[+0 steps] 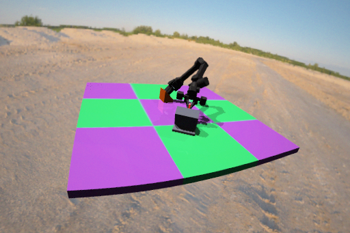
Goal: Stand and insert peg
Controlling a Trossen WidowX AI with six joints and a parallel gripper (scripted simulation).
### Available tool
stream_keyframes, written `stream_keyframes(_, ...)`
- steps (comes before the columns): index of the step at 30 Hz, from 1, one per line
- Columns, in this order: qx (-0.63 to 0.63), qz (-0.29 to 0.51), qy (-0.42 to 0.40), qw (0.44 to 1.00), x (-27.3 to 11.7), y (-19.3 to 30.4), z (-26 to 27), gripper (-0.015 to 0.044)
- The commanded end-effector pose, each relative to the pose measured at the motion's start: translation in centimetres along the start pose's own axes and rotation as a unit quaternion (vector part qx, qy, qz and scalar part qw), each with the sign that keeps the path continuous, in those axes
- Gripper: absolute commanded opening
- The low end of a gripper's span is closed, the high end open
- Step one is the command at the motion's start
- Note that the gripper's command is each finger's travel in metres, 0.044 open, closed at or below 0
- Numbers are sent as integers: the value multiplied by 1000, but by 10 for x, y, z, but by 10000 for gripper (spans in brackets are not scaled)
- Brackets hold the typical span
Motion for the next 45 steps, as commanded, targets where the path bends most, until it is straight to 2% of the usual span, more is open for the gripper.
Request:
stream_keyframes(1, 2, -1, 1, 1000, 3, 0, 1, 0)
stream_keyframes(44, 0, 0, 0, 1000, 19, 0, 0, 0)
stream_keyframes(45, 0, 0, 0, 1000, 19, 0, 0, 26)
Point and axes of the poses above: the point midway between the two fingers, 35 mm back from their tips, its own x axis out along the fingers, its own z axis across the jaws, y = z × x, the point moved 2 cm from there along -x, back along the fingers, and after that the axes turned 3 degrees about -x, right-handed, at the moved point
